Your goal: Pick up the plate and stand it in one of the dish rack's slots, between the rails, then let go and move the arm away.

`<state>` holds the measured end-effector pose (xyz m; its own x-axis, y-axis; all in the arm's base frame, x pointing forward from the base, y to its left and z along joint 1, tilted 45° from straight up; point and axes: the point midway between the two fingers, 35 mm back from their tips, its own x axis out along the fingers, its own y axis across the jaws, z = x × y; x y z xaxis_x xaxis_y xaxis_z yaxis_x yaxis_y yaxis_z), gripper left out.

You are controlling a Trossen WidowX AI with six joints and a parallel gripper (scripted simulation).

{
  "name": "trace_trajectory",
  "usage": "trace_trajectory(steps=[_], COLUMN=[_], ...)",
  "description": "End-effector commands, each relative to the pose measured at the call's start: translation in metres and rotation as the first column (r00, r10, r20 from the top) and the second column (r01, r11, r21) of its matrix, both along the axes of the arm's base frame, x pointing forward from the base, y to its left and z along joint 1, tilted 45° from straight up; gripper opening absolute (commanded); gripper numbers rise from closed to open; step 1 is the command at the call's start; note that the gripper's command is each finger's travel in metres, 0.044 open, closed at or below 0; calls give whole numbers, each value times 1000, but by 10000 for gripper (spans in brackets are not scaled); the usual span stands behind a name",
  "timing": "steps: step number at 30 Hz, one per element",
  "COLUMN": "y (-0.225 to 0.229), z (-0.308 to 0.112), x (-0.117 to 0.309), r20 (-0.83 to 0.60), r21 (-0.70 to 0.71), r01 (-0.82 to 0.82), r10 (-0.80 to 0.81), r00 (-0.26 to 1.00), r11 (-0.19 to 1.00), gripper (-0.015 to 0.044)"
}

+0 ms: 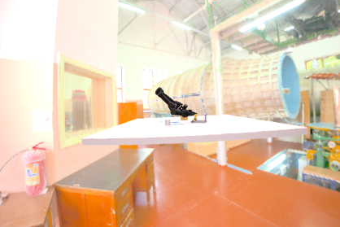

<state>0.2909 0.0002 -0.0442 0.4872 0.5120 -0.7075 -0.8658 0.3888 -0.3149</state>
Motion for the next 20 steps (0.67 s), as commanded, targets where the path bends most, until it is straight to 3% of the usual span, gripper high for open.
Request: trace_trajectory(steps=[1,5,12,20], y=[33,60,62,68], z=[35,63,65,57], x=[5,10,10,6], r20=[13,20,15,-188], r21=[3,19,20,-13], r01=[-9,-8,-5,132], r10=[9,8,5,-132], r00=[1000,1000,1000,973], r11=[1000,1000,1000,991], gripper=[400,400,400,400])
